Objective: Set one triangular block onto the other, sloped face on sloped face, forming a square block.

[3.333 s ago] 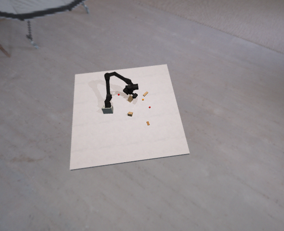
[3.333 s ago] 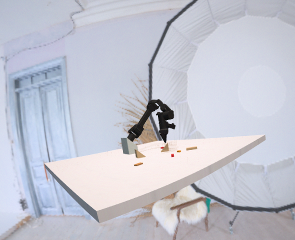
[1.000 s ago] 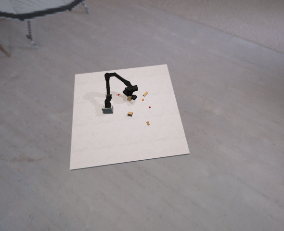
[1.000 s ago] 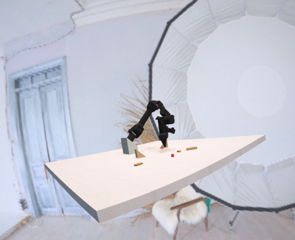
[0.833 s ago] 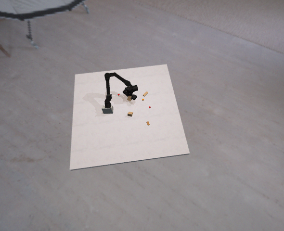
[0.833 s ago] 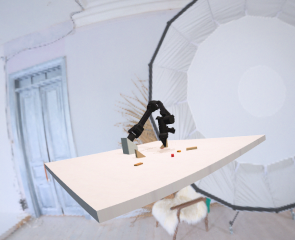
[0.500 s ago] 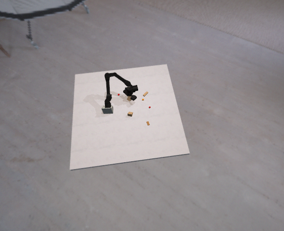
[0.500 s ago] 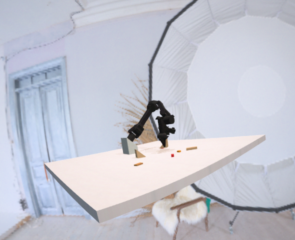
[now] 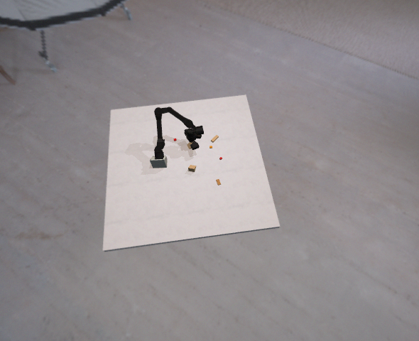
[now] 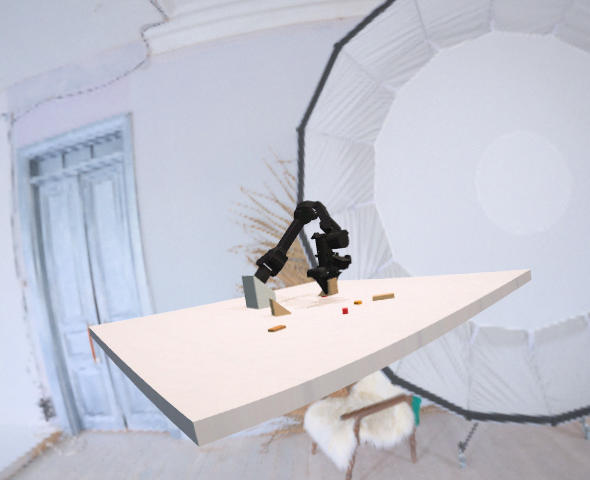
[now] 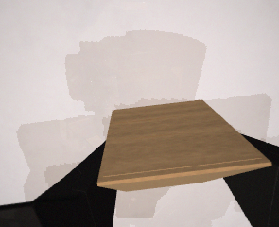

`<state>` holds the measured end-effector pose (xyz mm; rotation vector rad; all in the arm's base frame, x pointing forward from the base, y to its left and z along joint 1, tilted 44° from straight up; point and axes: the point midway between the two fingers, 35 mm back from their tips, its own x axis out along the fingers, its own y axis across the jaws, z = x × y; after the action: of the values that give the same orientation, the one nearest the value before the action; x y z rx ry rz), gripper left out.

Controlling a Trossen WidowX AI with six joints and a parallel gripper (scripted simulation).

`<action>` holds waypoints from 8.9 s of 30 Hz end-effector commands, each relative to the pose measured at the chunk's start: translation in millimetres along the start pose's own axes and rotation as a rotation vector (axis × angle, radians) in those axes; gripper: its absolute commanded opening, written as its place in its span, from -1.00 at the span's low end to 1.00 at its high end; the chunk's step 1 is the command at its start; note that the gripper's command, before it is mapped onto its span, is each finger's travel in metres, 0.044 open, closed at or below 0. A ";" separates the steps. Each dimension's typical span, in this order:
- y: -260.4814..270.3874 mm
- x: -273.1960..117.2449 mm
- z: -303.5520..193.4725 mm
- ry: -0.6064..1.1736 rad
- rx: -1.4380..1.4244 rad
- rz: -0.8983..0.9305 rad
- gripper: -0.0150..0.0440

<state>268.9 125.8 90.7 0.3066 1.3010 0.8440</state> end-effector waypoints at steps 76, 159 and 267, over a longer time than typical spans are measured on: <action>-1.3 -0.2 -1.0 -0.003 1.355 0.012 -0.49; -1.3 -0.2 -1.0 -0.003 1.355 0.012 -0.49; -31.9 -48.5 1.4 0.002 -0.566 0.252 1.00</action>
<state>268.6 85.0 100.3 0.4215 1.4063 0.9576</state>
